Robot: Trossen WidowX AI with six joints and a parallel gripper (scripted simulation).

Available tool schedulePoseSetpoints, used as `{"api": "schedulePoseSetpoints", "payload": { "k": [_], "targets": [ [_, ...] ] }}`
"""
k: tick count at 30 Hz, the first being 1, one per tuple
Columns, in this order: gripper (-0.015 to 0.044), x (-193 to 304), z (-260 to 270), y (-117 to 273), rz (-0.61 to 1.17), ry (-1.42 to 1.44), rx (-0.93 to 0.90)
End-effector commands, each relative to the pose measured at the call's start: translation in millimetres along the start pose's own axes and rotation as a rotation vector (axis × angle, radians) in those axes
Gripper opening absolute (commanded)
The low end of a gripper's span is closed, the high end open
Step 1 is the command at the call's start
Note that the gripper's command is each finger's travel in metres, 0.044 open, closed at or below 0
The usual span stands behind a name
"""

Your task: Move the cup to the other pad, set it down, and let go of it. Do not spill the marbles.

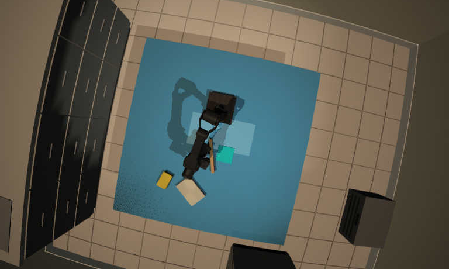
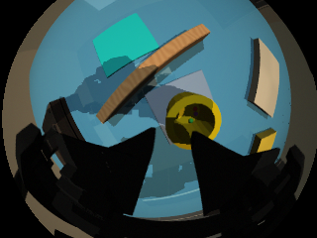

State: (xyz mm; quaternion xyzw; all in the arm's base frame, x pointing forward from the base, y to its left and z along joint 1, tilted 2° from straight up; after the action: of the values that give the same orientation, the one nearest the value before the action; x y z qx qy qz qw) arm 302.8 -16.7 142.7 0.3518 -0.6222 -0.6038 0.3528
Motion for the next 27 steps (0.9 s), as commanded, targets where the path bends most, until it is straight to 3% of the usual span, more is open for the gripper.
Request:
{"api": "schedulePoseSetpoints", "payload": {
  "k": [1, 27],
  "targets": [
    [0.0166, -0.1, -0.6, -7.9, 0.009, 0.007, -0.006],
    [0.0166, -0.8, 0.8, -50.9, 0.009, 0.007, -0.006]
  ]
}}
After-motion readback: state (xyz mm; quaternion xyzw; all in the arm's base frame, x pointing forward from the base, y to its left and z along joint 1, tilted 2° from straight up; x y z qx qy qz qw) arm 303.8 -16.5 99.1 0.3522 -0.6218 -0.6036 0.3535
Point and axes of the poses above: the point midway between the two fingers, 35 mm back from their tips, its own y axis back along the fingers, its own z axis across the jaws, x = y × z, the point moved 7 cm from there along y, back along the fingers, and after that the axes turned 11 degrees about -y, right-handed, at the moved point
